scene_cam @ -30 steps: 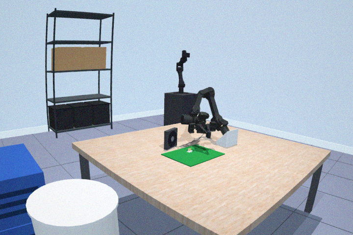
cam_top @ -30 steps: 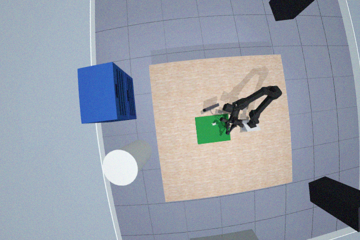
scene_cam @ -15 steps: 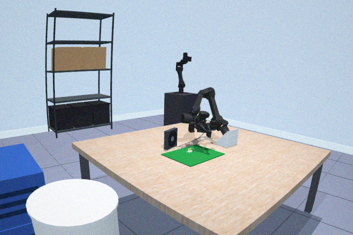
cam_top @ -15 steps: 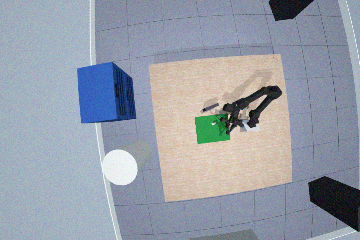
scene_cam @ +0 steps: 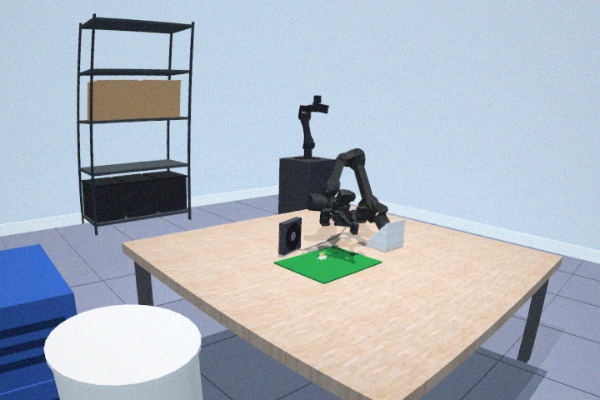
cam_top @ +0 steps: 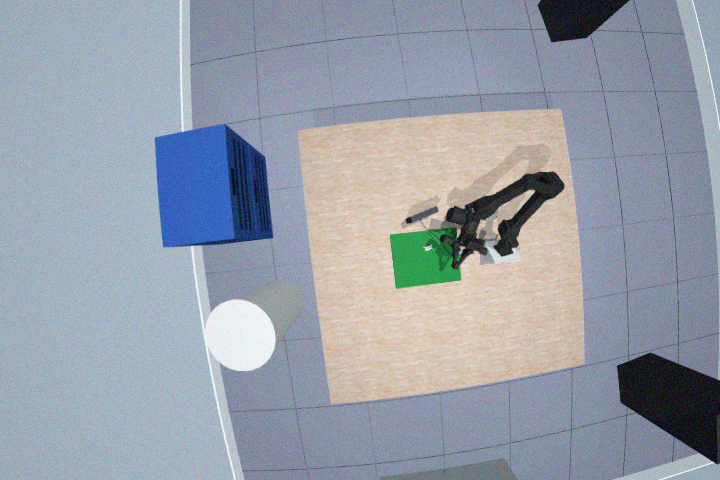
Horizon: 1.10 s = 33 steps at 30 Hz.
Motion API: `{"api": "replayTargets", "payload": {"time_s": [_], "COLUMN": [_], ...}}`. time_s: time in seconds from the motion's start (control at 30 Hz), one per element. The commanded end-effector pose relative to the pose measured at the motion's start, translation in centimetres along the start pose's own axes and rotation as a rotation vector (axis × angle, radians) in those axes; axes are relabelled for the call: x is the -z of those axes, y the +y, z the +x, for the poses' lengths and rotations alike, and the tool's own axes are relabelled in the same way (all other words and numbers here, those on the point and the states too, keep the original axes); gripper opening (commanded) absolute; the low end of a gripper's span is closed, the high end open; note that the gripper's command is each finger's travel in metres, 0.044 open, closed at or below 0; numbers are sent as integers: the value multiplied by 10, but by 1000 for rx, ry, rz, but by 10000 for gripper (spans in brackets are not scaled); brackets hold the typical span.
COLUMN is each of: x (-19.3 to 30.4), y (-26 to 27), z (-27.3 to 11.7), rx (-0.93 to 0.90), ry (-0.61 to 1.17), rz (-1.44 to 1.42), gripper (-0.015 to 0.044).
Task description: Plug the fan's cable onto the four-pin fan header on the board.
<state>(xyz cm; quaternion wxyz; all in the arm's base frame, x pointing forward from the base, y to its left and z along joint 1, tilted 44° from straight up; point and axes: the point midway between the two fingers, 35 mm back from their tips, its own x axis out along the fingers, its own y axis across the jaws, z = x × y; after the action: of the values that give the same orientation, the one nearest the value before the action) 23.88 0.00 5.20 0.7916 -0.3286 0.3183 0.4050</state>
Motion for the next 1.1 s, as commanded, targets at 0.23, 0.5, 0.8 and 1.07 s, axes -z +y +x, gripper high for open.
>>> {"api": "replayTargets", "payload": {"time_s": [0.23, 0.5, 0.8, 1.07], "x": [9, 15, 22, 29], "y": [1, 0, 0, 0], "z": [2, 3, 5, 6], "rx": [-5, -5, -5, -5], "ry": [-4, -3, -3, -3], "rz": [3, 3, 3, 3], "gripper": [0, 0, 0, 0]}}
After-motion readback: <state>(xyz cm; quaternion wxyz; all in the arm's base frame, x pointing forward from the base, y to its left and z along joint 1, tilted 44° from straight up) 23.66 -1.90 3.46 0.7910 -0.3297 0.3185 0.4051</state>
